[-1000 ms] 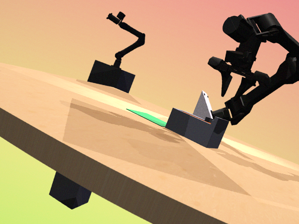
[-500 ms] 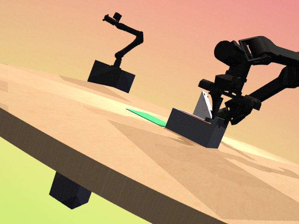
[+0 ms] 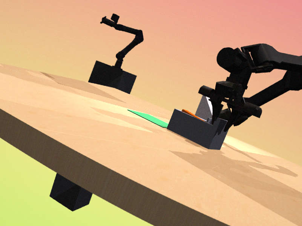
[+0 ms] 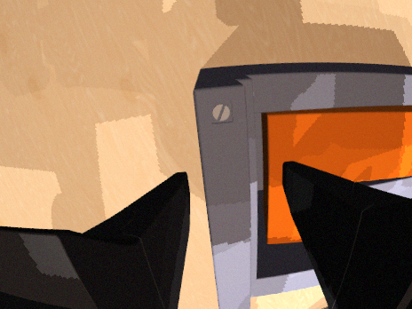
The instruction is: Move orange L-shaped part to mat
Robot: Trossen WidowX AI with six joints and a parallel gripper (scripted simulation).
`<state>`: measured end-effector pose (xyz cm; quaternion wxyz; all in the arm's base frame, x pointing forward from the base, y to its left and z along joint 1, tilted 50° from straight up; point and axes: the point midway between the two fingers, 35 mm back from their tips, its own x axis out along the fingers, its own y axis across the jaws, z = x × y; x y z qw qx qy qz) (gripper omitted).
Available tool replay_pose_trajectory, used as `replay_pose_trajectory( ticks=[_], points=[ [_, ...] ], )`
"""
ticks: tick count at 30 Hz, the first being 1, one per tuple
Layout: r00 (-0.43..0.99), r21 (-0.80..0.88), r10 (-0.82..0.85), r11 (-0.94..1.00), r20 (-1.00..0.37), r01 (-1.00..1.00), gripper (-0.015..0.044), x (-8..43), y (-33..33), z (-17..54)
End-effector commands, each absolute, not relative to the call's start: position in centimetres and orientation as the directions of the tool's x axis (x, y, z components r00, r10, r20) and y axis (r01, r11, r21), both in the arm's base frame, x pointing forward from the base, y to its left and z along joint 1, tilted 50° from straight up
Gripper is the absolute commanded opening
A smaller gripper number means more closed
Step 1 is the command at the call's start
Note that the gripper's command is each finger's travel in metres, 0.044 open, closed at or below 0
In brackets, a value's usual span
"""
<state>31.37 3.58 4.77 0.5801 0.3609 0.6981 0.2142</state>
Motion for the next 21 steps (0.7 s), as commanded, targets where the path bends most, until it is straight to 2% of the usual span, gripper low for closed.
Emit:
replay_pose_trajectory(
  ticks=[1, 21],
  points=[
    [-0.068, 0.72, 0.756, 0.644, -0.651, 0.259, 0.018, 31.2, 4.3, 4.3],
    [-0.068, 0.721, 0.757, 0.643, -0.65, 0.259, 0.018, 31.0, 5.5, 3.3]
  ],
)
